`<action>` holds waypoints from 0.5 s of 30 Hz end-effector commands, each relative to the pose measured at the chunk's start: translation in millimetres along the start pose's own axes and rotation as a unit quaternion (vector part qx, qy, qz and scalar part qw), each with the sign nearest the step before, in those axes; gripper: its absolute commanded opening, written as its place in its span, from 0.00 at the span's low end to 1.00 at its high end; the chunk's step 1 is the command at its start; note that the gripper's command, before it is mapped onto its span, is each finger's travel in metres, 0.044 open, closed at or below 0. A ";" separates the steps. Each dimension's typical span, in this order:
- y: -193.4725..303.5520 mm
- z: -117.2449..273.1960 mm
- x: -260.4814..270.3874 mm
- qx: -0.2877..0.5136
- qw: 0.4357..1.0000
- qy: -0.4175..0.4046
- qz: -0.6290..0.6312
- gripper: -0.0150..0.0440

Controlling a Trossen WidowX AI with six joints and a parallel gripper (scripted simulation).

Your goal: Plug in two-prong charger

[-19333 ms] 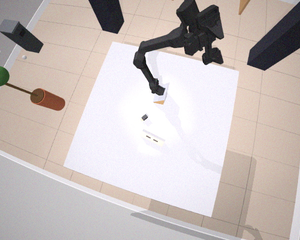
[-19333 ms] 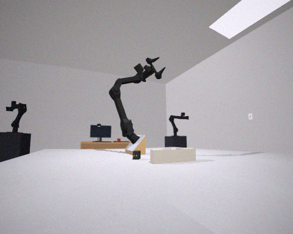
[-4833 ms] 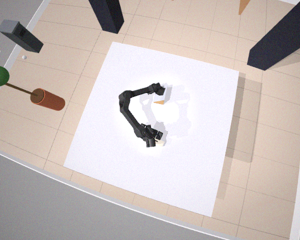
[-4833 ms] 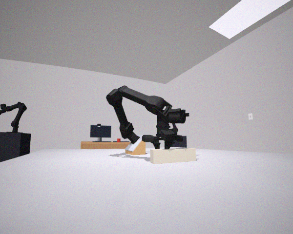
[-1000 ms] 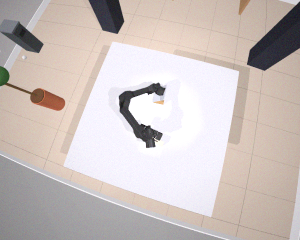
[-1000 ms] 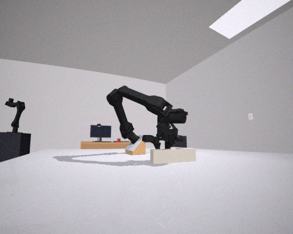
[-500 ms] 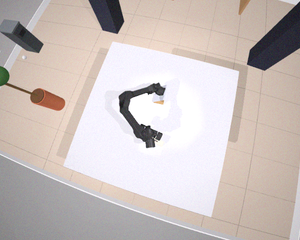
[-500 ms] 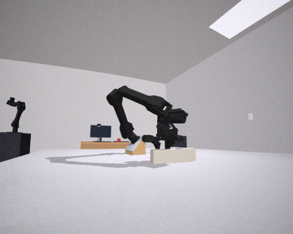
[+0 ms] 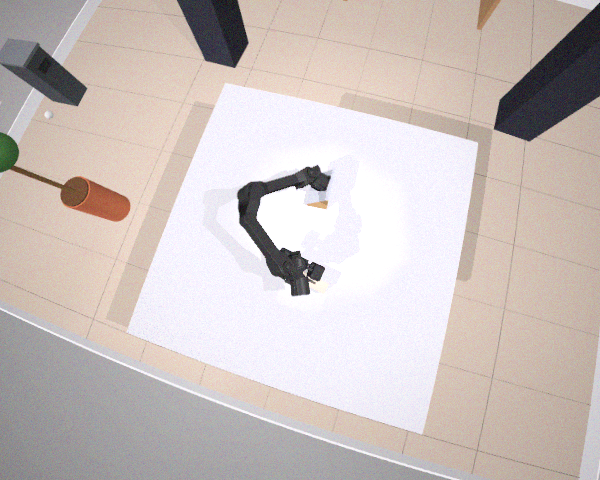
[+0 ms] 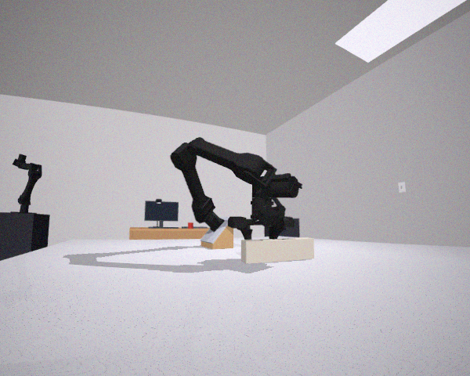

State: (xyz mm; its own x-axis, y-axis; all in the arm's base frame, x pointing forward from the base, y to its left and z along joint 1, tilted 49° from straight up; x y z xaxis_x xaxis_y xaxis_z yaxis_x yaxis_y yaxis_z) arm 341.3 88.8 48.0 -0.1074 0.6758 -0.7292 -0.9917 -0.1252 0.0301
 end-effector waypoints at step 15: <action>3.4 -0.1 0.9 -0.004 1.000 0.002 -0.002 1.00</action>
State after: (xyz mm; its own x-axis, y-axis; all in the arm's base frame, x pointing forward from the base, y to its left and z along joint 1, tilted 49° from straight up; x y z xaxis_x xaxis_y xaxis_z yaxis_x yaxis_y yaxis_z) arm 339.0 88.9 46.4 -0.1096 0.6749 -0.7297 -0.9913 -0.1280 0.0305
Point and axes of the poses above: the point midway between the two fingers, 35 mm back from their tips, its own z axis back along the fingers, its own x axis across the jaws, y = z × x, the point moved 8 cm from there along z, back along the fingers, and after that the axes turned 12 degrees about z, right-handed, at the moved point
